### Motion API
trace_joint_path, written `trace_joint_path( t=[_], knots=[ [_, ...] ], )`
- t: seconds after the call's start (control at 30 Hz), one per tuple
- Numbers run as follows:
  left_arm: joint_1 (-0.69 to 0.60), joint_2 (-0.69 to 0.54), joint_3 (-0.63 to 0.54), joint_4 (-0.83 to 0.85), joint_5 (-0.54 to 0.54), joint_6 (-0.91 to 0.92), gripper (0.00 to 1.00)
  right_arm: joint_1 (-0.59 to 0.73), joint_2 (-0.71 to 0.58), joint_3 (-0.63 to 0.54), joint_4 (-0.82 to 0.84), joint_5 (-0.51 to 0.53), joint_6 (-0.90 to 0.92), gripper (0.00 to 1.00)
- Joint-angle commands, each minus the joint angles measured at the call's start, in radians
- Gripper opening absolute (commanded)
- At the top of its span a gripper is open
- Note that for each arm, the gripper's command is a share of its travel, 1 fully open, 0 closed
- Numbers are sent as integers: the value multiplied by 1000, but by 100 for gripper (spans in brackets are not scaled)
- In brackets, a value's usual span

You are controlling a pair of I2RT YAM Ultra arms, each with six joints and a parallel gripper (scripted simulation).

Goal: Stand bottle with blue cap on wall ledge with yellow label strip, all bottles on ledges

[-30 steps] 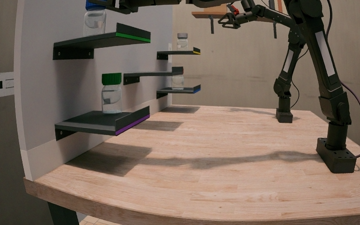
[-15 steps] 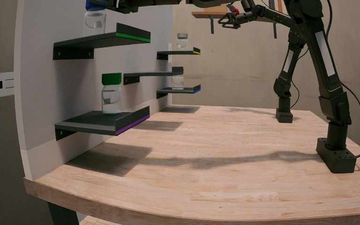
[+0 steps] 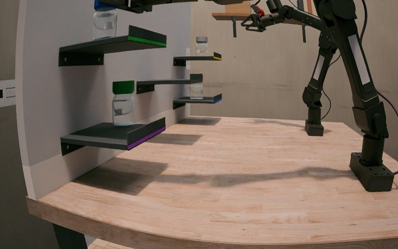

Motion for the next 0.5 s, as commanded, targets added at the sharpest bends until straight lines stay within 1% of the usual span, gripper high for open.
trace_joint_path(
  t=[0.0, 0.13, 0.2, 0.23, 0.3, 0.4, 0.47],
  knots=[
    [-1, -7, 117, -84, -2, -3, 50, -5, -1, 26, 0, -14, -9, 100],
    [-1, 11, 229, -177, -2, -3, 50, -5, -1, 26, 0, -14, -9, 100],
    [-1, 11, 229, -177, -2, -3, 50, -5, -1, 26, 0, -14, -9, 100],
    [-1, 24, 263, -202, -1, -2, 50, -5, -1, 26, 0, -14, -9, 100],
    [-1, 28, 272, -210, -1, -2, 50, -5, -3, 35, 16, -11, -6, 100],
    [-1, 30, 276, -215, -1, -2, 50, 15, -23, 7, 87, 37, 31, 100],
    [-1, 30, 277, -216, -1, -1, 50, 47, -40, -34, 160, 83, 63, 100]
  ],
)
